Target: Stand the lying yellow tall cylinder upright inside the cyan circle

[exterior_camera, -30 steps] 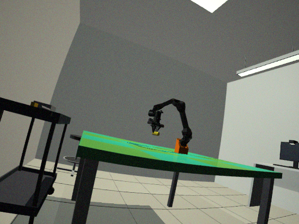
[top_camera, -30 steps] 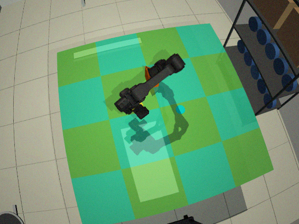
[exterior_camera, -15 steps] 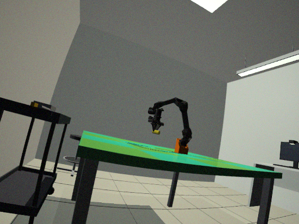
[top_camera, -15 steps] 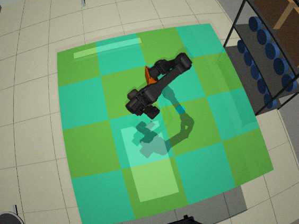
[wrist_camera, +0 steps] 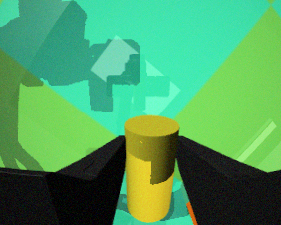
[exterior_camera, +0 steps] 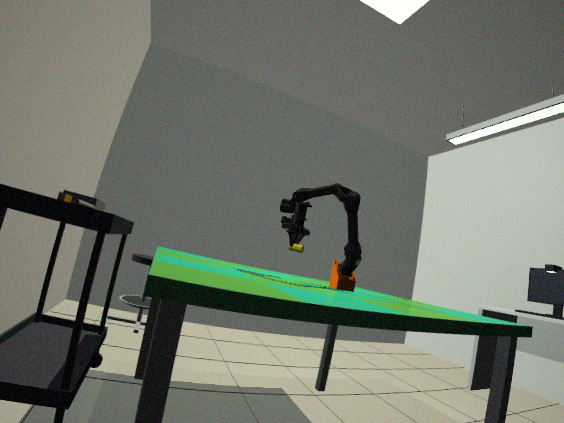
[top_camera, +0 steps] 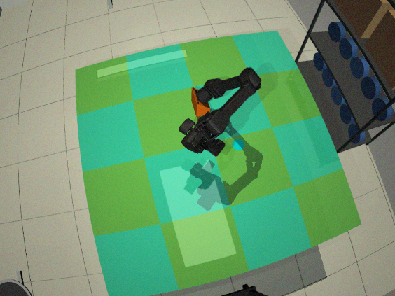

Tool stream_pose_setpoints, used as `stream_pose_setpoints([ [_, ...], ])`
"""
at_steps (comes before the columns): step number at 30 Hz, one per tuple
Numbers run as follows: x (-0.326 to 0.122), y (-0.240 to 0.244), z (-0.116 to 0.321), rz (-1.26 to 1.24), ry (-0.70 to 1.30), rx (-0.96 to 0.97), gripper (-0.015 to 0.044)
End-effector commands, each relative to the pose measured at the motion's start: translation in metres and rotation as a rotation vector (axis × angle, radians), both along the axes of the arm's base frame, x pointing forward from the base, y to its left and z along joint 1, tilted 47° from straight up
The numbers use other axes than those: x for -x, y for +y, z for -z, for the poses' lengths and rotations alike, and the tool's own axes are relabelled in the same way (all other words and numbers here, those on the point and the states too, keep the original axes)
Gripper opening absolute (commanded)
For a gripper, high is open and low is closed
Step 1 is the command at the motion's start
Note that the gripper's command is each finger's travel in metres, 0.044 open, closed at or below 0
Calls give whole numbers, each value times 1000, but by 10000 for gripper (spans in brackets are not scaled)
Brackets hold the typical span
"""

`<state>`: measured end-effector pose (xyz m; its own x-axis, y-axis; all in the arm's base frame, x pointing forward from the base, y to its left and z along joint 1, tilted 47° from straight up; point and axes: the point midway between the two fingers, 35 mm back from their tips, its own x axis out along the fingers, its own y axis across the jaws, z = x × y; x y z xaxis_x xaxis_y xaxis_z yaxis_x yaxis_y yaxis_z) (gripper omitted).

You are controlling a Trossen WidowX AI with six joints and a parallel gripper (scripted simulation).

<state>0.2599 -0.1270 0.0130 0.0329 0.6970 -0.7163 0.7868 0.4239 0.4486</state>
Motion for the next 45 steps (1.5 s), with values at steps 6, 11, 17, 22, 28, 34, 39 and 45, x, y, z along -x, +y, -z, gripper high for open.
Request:
stream_pose_setpoints([
  [6, -5, 18, -22, -47, -50, 0, 105],
  [11, -8, 29, -35, -75, -78, 1, 105],
  [17, -9, 42, -49, -109, -112, 1, 105],
  [22, -10, 54, -61, -138, -141, 0, 105],
  [28, -9, 68, -75, -172, -175, -2, 105],
  [34, -7, 82, -88, -206, -210, -5, 105],
  [39, -5, 93, -99, -235, -239, -9, 105],
  [45, -1, 107, -112, -270, -273, -14, 105],
])
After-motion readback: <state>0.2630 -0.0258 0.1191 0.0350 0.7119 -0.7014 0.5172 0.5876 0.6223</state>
